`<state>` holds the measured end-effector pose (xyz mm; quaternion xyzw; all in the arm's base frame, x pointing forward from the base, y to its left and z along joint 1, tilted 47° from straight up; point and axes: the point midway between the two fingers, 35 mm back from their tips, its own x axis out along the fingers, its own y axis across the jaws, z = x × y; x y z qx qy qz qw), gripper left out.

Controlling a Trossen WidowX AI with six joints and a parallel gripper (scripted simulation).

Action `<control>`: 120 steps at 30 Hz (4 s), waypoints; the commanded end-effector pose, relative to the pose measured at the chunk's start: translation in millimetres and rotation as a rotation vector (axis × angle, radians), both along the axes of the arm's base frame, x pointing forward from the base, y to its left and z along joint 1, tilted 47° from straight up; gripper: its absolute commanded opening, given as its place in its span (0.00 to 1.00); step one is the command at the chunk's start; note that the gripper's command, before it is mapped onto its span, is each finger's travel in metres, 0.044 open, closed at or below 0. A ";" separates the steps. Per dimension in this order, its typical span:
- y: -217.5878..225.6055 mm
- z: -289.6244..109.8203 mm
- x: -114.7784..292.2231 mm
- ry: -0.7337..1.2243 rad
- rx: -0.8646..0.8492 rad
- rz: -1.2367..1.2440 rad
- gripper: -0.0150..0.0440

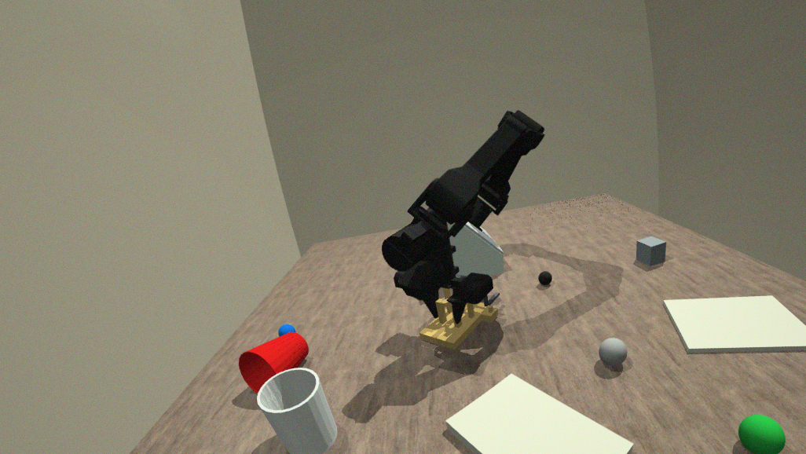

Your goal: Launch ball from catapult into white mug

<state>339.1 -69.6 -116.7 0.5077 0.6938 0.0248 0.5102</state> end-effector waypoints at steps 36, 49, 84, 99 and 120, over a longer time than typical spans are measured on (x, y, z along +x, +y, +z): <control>-81.2 -43.5 -29.1 -0.112 -0.015 0.086 0.25; -65.3 -57.9 -28.3 -0.111 -0.014 0.085 0.25; -130.8 5.5 -34.5 -0.103 -0.014 0.096 1.00; -96.5 -26.8 -33.0 -0.110 -0.016 0.086 1.00; -76.6 -46.1 -30.8 -0.111 -0.015 0.085 1.00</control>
